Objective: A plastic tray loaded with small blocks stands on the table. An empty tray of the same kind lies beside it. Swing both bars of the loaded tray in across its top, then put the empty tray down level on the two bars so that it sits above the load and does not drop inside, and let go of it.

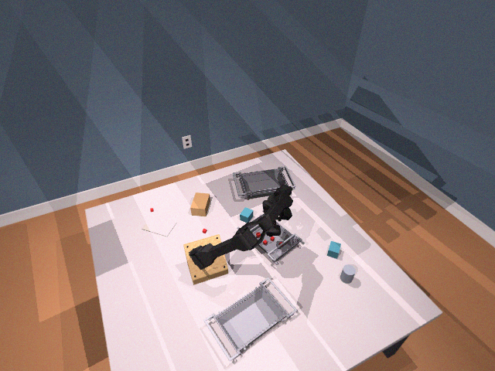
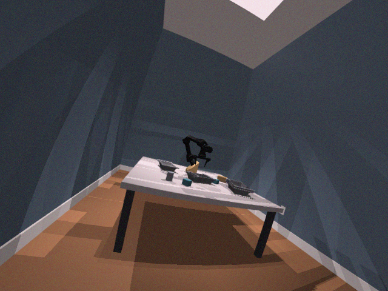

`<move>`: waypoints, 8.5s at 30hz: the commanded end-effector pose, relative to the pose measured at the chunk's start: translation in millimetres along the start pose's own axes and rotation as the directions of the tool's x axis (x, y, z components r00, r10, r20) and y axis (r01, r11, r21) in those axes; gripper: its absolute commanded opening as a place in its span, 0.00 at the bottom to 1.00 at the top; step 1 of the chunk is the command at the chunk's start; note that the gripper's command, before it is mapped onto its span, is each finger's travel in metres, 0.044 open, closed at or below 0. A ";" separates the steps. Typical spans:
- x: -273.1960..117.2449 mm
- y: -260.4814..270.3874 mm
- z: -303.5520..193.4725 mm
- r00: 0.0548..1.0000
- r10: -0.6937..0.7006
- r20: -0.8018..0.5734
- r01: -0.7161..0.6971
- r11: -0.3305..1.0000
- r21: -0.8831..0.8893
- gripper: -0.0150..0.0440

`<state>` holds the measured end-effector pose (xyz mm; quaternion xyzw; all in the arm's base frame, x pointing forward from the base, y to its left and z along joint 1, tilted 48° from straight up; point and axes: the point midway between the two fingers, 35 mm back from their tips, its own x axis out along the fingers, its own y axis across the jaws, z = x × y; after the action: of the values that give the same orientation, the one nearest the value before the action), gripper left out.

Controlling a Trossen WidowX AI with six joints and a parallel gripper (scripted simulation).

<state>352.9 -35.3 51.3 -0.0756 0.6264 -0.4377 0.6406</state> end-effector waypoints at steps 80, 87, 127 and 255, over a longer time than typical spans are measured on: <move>118.5 -312.8 -152.8 0.995 -0.090 0.044 -0.099 -0.839 0.535 1.00; 118.5 -312.8 -152.8 0.995 -0.090 0.044 -0.099 -0.839 0.535 0.85; 117.9 -312.6 -152.7 0.995 -0.089 0.044 -0.099 -0.839 0.534 0.29; -33.8 -220.5 -16.5 1.000 0.004 0.029 -0.027 -0.277 0.961 0.25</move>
<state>227.0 -147.8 217.3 0.4773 0.0012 -0.7636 0.4348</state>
